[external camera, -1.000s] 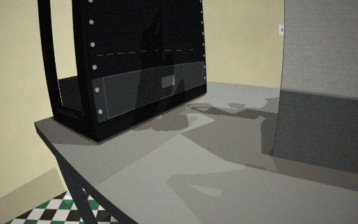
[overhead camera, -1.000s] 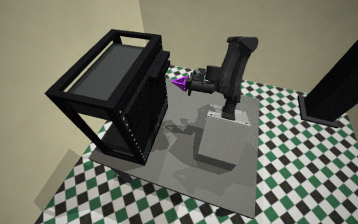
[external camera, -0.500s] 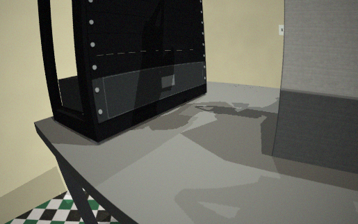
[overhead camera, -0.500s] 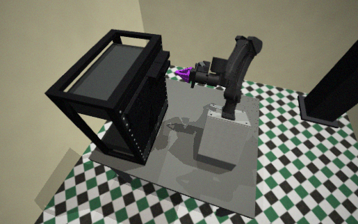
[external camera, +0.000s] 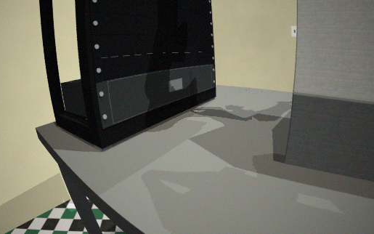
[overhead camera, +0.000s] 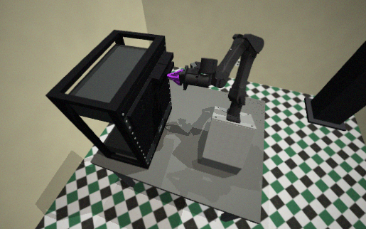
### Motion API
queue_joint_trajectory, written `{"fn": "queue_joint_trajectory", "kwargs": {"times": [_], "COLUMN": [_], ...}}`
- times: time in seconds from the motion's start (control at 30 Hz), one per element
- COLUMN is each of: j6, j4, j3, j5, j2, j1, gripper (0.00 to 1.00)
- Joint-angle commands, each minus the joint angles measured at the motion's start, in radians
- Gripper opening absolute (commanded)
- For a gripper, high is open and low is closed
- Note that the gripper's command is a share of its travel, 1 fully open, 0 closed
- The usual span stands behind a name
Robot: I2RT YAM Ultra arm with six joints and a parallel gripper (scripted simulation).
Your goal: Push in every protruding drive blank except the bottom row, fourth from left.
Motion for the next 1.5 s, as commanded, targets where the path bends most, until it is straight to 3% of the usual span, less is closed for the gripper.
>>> {"fn": "queue_joint_trajectory", "kwargs": {"times": [0.0, 0.87, 1.1, 1.47], "j6": [-0.013, -0.013, -0.012, -0.012], "j4": [0.022, 0.017, -0.028, -0.025], "j3": [0.045, 0.048, 0.095, 0.099], "j5": [-0.053, -0.055, -0.025, -0.031], "j2": [0.011, -0.003, 0.037, 0.016], "j1": [0.021, 0.019, 0.039, 0.038], "gripper": [0.00, 0.00, 0.00, 0.00]}}
